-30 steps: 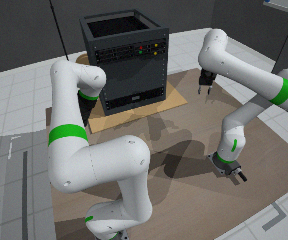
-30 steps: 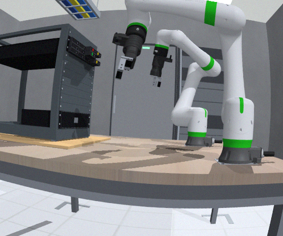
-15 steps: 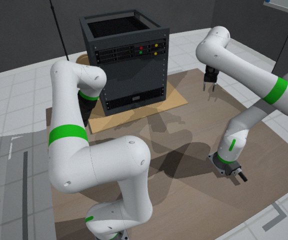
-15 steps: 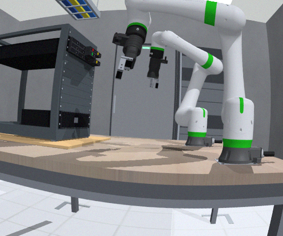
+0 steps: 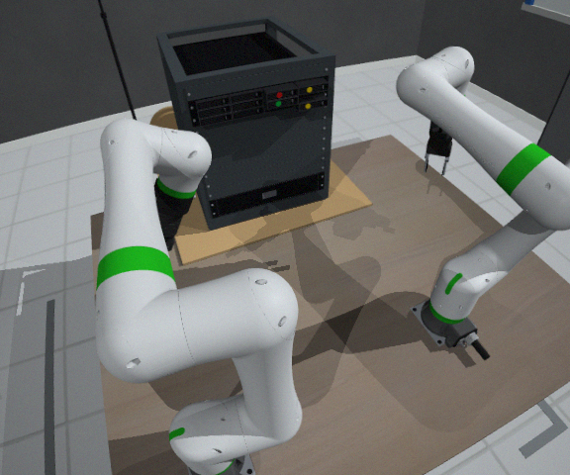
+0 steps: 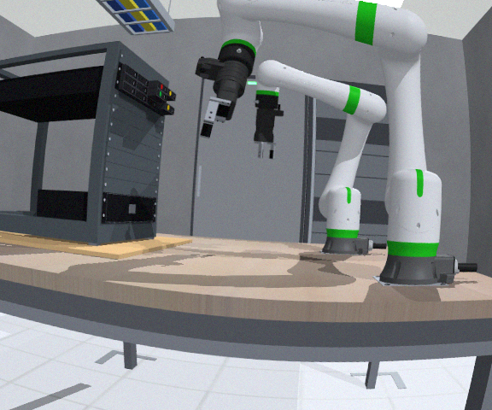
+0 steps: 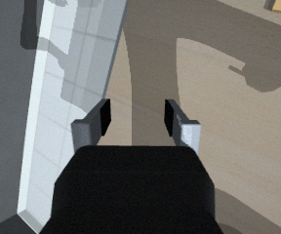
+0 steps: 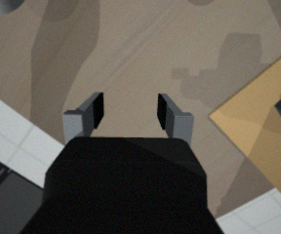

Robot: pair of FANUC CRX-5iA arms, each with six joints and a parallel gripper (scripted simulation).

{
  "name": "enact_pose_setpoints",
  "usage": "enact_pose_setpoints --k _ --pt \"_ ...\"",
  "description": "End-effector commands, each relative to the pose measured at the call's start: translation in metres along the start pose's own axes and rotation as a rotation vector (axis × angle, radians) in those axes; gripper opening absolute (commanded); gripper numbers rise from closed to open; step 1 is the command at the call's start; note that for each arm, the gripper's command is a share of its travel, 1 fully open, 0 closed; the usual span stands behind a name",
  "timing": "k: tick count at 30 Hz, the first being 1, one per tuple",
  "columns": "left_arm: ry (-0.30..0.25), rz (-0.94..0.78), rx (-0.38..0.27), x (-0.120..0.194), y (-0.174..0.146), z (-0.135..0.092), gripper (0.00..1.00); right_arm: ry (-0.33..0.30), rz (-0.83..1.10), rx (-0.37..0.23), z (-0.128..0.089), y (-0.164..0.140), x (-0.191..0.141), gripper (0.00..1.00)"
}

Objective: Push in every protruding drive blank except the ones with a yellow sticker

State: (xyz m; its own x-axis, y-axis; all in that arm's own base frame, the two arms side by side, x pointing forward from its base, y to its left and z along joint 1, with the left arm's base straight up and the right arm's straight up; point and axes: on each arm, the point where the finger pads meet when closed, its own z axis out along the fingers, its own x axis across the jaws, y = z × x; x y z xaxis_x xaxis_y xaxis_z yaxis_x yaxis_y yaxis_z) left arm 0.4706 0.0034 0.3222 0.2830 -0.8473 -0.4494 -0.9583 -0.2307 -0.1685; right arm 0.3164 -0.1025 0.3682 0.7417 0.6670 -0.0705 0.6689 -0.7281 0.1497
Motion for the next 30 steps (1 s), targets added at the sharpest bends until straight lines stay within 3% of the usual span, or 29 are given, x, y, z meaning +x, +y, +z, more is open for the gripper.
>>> enact_pose_setpoints --k 1,8,14,23,25,30 --pt "-0.001 0.004 0.007 0.001 -0.002 -0.001 1.0 -0.01 0.061 0.029 0.011 0.029 -0.025 1.0" --pt "-0.011 0.025 0.03 0.005 -0.007 -0.004 1.0 -0.018 0.13 0.052 0.022 0.054 -0.059 1.0" --pt "-0.031 0.072 0.08 0.014 -0.018 -0.01 1.0 -0.025 0.231 0.084 0.04 0.084 -0.117 1.0" --pt "-0.08 0.186 0.206 0.041 -0.045 -0.03 1.0 -0.025 0.36 0.119 0.063 0.107 -0.201 1.0" --pt "-0.08 0.186 0.206 0.041 -0.045 -0.03 1.0 -0.025 0.36 0.119 0.063 0.107 -0.201 1.0" --pt "-0.117 0.272 0.303 0.063 -0.064 -0.049 1.0 -0.019 0.451 0.139 0.079 0.111 -0.267 1.0"
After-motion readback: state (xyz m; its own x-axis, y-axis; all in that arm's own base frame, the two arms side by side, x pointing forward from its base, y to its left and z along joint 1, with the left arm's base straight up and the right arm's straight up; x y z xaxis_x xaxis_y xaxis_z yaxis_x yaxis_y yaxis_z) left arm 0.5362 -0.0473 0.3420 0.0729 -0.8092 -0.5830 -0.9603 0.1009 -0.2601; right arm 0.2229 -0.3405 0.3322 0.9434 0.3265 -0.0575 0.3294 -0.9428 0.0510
